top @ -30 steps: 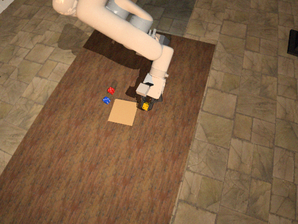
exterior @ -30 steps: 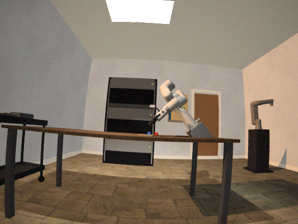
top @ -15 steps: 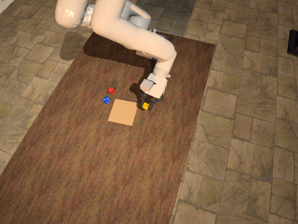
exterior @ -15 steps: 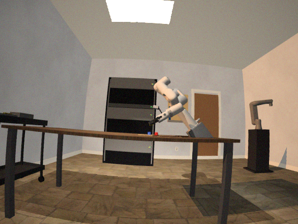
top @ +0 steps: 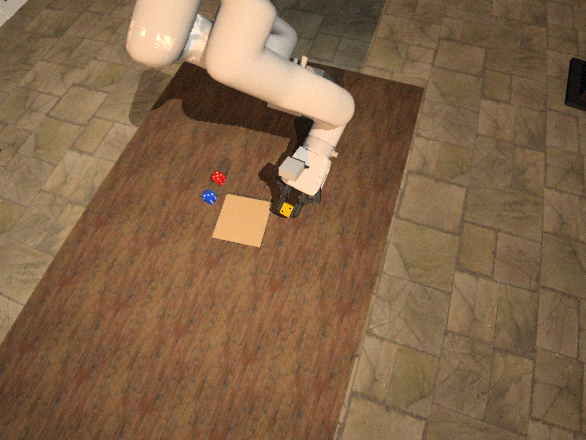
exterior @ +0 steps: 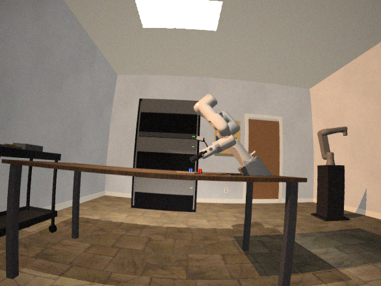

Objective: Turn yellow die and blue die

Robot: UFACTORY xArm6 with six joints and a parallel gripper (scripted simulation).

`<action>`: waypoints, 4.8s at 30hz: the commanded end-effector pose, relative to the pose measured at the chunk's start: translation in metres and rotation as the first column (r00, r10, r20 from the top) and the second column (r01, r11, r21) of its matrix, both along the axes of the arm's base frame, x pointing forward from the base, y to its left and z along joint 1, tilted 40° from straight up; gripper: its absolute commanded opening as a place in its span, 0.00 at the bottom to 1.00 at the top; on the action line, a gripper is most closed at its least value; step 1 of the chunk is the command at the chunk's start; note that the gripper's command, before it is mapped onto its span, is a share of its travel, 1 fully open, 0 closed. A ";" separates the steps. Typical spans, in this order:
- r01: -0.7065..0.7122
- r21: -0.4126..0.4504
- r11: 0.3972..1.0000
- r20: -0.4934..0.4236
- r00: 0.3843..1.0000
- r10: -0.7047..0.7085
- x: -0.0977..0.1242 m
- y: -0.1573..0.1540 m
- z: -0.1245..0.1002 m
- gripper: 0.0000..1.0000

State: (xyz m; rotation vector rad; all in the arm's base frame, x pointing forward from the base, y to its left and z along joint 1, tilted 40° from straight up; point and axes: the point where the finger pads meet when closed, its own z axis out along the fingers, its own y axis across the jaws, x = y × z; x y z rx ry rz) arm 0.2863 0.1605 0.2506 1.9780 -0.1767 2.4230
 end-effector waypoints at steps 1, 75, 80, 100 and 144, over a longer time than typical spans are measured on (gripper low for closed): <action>0.004 0.002 1.000 0.006 1.000 -0.004 0.011 0.001 -0.013 0.27; 0.004 0.002 1.000 0.006 1.000 -0.004 0.042 0.003 -0.051 0.27; 0.004 0.002 1.000 0.006 1.000 -0.004 0.044 0.003 -0.053 0.27; 0.004 0.002 1.000 0.006 1.000 -0.004 0.045 0.003 -0.055 0.27; 0.004 0.002 1.000 0.006 1.000 -0.004 0.045 0.003 -0.055 0.47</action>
